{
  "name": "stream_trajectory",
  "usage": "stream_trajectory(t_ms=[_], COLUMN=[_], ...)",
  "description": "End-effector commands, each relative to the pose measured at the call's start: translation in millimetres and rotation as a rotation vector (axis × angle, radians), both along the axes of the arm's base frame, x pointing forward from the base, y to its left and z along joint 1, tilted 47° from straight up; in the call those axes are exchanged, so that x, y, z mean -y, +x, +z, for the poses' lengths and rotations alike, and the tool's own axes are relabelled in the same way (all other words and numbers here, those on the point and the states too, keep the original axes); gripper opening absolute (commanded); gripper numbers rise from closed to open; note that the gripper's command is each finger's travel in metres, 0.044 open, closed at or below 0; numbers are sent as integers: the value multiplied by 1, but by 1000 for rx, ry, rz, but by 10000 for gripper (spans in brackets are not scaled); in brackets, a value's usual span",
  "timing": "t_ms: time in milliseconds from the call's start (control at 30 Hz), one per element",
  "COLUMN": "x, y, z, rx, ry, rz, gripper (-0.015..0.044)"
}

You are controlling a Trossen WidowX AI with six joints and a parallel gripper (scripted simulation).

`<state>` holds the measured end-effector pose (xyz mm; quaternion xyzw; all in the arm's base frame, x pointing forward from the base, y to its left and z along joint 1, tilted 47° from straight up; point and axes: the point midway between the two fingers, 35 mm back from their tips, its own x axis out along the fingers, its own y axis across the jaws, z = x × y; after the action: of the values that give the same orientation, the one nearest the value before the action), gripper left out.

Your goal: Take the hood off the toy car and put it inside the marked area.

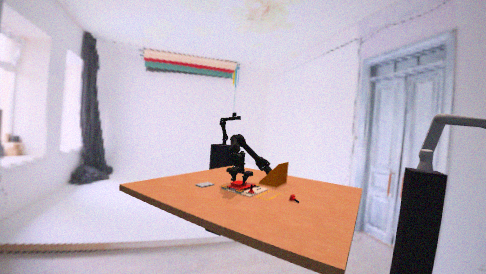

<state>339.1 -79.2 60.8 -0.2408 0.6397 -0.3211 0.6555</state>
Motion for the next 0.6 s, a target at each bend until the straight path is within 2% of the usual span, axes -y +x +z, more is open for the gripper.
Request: stream_trajectory(t_ms=[0,567], x=[-3,-11], y=[1,2], z=[3,10], rx=[5,4], ry=[1,2], rz=[0,1], gripper=[12,0])
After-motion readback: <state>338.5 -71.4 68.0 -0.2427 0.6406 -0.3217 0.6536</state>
